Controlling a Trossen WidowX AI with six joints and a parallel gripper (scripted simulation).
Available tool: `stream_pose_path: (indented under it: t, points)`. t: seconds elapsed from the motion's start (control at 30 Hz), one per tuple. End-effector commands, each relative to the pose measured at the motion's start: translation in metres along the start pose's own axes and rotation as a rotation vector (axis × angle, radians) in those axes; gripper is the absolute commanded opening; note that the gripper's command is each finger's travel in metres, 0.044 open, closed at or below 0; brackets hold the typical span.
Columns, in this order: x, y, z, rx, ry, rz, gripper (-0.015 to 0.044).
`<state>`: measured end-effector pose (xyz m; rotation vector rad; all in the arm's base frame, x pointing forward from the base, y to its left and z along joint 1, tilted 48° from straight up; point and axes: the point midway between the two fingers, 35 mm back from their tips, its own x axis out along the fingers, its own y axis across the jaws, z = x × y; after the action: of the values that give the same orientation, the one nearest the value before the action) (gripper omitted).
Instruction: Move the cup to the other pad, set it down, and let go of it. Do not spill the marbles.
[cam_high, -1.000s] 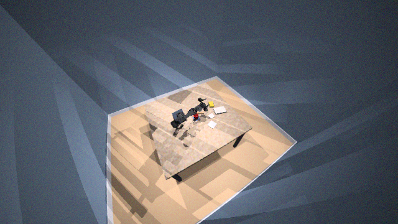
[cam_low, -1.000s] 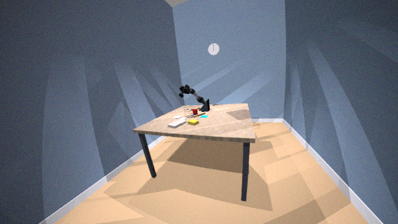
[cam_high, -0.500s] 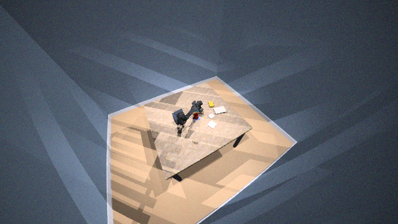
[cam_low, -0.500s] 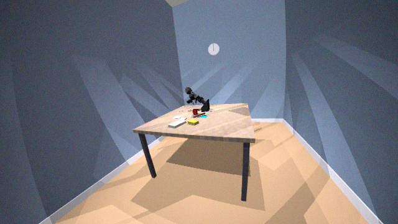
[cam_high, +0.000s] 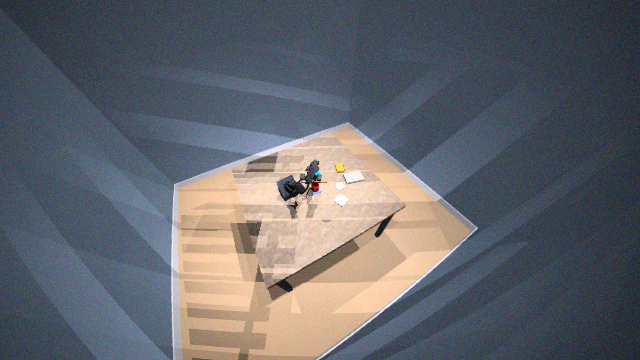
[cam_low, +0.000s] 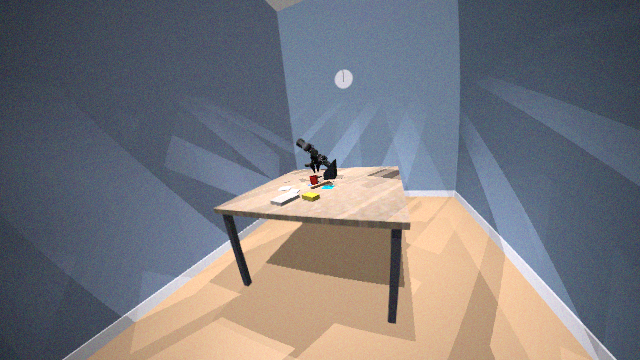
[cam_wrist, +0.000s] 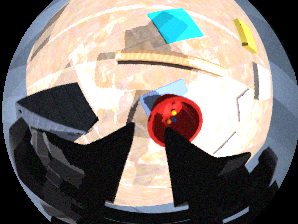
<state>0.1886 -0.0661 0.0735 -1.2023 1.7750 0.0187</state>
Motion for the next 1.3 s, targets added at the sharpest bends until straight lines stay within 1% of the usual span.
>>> stream_pose_path:
  t: [0.0,0.3,1.27]
  points:
    - [-0.002,-0.002,-0.004,-0.061,0.04,-0.014,0.0148]
    - [0.002,-0.002,-0.004,-0.061,0.039,-0.013,0.0148]
    - [0.049,-0.003,-0.005,-0.061,0.036,-0.013,0.0148]
